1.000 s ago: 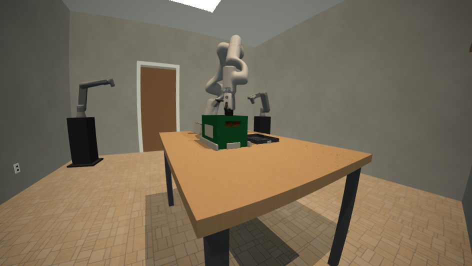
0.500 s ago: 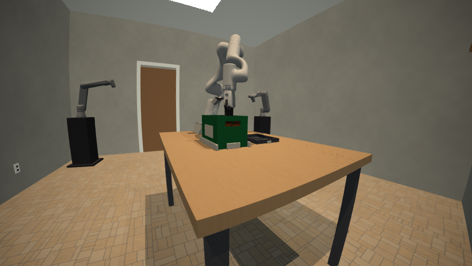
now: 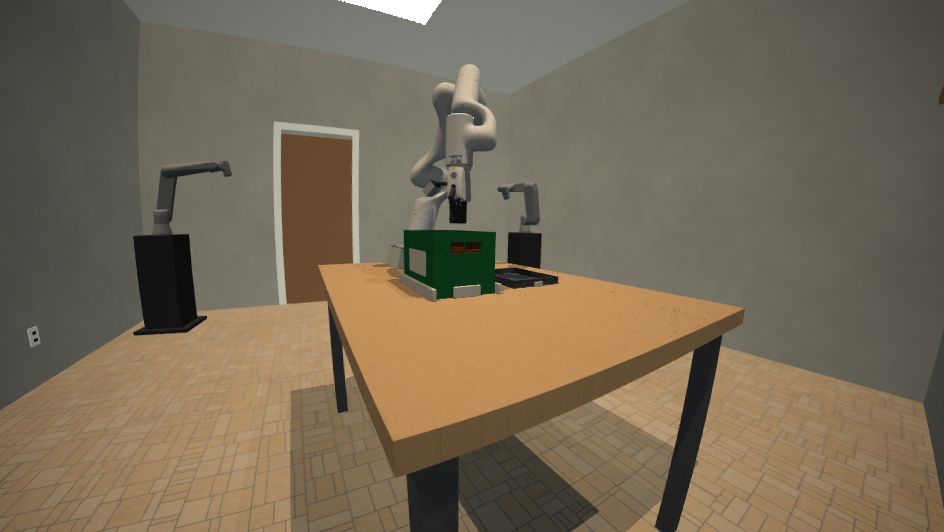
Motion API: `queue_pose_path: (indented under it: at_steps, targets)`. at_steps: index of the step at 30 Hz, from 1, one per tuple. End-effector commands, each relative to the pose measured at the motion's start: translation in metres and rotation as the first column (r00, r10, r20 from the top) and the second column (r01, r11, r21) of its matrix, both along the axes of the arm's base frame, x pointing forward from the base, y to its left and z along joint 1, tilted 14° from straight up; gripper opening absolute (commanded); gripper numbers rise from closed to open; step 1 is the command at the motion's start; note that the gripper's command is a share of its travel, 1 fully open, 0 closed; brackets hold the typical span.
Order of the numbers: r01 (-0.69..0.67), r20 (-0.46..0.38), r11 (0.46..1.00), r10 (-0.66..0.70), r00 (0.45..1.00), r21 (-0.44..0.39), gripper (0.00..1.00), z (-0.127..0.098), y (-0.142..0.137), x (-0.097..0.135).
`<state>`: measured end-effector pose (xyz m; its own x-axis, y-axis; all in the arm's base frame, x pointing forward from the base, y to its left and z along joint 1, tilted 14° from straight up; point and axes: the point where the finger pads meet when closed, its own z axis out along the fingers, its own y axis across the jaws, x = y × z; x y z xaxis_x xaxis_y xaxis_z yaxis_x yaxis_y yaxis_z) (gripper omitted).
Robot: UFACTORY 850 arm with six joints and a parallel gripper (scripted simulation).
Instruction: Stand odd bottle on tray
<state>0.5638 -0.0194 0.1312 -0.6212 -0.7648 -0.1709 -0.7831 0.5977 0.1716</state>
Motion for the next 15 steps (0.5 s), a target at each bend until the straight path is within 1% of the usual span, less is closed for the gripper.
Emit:
queue_pose_path:
  at_steps: [1, 8, 15]
  targets:
    - [0.0, 0.002, 1.0, 0.0, 1.0, 0.0, 0.65, 0.014, -0.003, 0.001]
    - [0.0, 0.002, 1.0, 0.0, 1.0, 0.0, 0.65, 0.026, -0.006, 0.002]
    - [0.0, 0.002, 1.0, 0.0, 1.0, 0.0, 0.65, 0.028, -0.007, 0.002]
